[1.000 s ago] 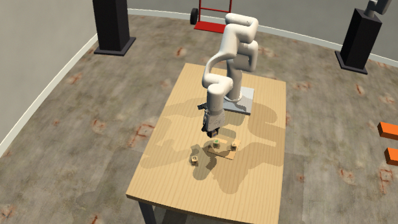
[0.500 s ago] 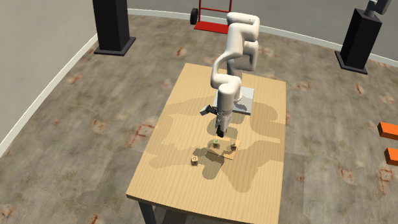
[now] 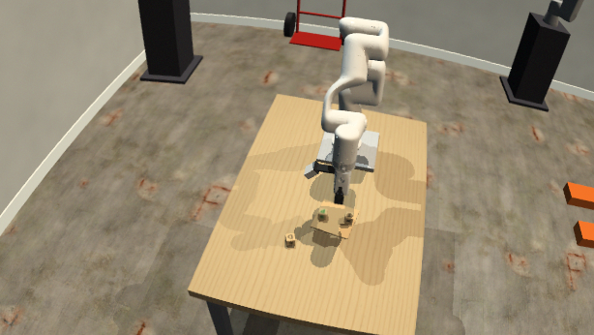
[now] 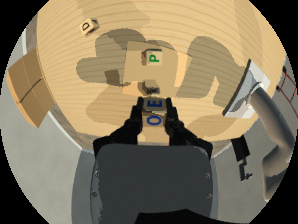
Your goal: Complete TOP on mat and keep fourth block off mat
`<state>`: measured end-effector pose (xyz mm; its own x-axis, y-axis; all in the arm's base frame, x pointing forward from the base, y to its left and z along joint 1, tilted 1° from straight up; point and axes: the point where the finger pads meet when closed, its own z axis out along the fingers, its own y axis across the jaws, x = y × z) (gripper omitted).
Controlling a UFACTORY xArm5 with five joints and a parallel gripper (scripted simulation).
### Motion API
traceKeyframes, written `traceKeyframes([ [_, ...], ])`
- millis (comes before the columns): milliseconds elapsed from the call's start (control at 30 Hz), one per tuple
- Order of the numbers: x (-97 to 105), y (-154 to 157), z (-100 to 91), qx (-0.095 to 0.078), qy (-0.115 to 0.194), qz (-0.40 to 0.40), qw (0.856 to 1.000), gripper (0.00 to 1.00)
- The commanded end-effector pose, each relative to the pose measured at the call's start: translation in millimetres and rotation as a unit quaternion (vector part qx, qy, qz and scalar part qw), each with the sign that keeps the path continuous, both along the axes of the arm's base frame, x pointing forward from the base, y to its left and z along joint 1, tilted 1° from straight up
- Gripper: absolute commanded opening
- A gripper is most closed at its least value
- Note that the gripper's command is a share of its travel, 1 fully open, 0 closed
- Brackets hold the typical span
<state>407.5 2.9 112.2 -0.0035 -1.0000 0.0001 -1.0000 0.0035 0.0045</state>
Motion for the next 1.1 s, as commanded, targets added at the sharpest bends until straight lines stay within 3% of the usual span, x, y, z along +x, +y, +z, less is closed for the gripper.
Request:
traceKeyframes([
  [0,1.1,0.2,1.3,0.000,-0.002,0.001,1.000,0.27],
  [567,1.1,0.0,-5.7,0.000,-0.002,0.001,1.000,0.27],
  [1067,1.0,-2.0,-65.2,0.000,-0.002,0.001,1.000,0.27],
])
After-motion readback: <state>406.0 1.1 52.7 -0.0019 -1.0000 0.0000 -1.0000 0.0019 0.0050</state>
